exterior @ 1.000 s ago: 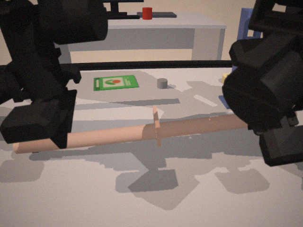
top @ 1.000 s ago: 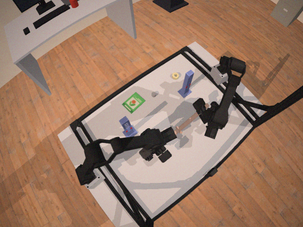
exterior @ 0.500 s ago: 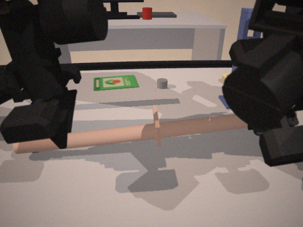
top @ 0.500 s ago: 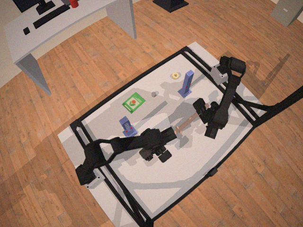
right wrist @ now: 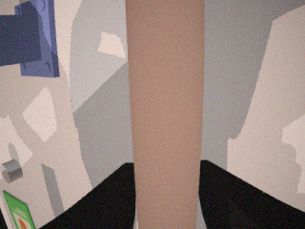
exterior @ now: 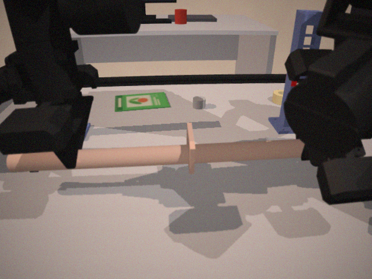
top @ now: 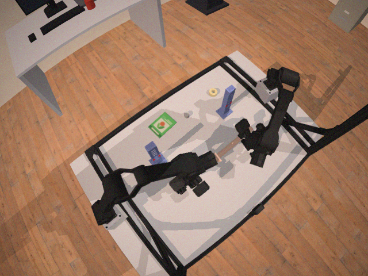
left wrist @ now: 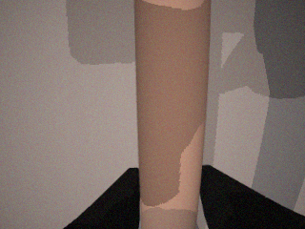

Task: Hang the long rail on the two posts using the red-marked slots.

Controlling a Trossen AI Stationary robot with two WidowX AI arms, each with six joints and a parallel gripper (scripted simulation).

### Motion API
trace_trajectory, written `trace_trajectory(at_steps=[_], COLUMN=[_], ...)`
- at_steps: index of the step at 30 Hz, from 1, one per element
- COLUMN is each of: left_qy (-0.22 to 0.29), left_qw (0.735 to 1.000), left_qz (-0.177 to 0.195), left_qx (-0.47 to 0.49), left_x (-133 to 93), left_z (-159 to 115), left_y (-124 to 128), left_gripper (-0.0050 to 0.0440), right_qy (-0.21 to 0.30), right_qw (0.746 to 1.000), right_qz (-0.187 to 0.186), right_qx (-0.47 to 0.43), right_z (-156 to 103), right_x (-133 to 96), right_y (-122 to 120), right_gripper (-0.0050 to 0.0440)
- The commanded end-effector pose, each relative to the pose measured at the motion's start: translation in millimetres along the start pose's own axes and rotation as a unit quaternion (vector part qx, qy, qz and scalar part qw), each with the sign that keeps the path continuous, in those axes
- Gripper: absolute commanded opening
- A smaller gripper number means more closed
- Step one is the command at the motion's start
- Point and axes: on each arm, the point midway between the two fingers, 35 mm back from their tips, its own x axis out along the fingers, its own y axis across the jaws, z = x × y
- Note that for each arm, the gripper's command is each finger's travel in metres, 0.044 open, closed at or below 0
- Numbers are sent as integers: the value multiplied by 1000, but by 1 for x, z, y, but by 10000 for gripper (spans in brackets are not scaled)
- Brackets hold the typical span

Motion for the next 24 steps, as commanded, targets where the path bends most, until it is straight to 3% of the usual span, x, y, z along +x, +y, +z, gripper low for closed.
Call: trace_trajectory(at_steps=[1, 9, 24], left_qy=[-6, -6, -49], left_qw=[1000, 1000, 999], left_qz=[1, 1, 2], left_qx=[-1, -1, -1], left_x=[-8, -8, -5], left_z=[-1, -1, -2], left_y=[-1, -1, 0], left_gripper=[0, 0, 0], right_qy=[6, 6, 41], right_qw=[1000, 1000, 999], right_qz=[-1, -1, -2], right_qx=[4, 4, 27], right_z=[2, 2, 1], right_x=[-3, -3, 21], right_y=[3, 3, -13], right_gripper=[0, 0, 0])
